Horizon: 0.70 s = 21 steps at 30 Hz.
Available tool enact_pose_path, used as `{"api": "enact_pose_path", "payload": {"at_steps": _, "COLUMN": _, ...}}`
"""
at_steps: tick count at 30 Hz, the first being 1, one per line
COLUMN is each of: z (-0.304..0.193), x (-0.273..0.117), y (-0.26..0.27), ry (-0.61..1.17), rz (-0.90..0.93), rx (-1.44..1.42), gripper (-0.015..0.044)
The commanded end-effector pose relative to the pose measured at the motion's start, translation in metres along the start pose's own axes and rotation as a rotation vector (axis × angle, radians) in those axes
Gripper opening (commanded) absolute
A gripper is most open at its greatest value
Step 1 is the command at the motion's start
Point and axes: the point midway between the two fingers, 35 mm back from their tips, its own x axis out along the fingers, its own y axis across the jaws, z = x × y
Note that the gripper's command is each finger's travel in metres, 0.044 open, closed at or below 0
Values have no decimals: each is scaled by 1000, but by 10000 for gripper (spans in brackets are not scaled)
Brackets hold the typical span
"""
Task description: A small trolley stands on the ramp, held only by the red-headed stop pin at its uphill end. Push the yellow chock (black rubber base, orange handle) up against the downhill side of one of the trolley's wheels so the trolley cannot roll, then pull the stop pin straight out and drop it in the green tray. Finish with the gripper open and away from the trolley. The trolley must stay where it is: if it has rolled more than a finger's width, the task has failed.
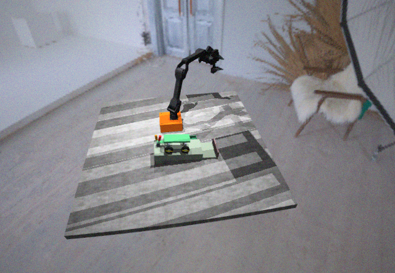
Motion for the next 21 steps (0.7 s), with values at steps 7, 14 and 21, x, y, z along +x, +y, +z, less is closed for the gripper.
{"api": "enact_pose_path", "payload": {"at_steps": 7, "z": -23, "x": 46, "y": 10, "ry": 94, "rz": 52, "rx": -104, "gripper": 216}}
{"api": "enact_pose_path", "payload": {"at_steps": 14, "z": -62, "x": 100, "y": 22, "ry": 210, "rz": 137, "rx": -228, "gripper": 190}}
{"api": "enact_pose_path", "payload": {"at_steps": 21, "z": -111, "x": 147, "y": 35, "ry": 319, "rz": 243, "rx": -338, "gripper": 190}}
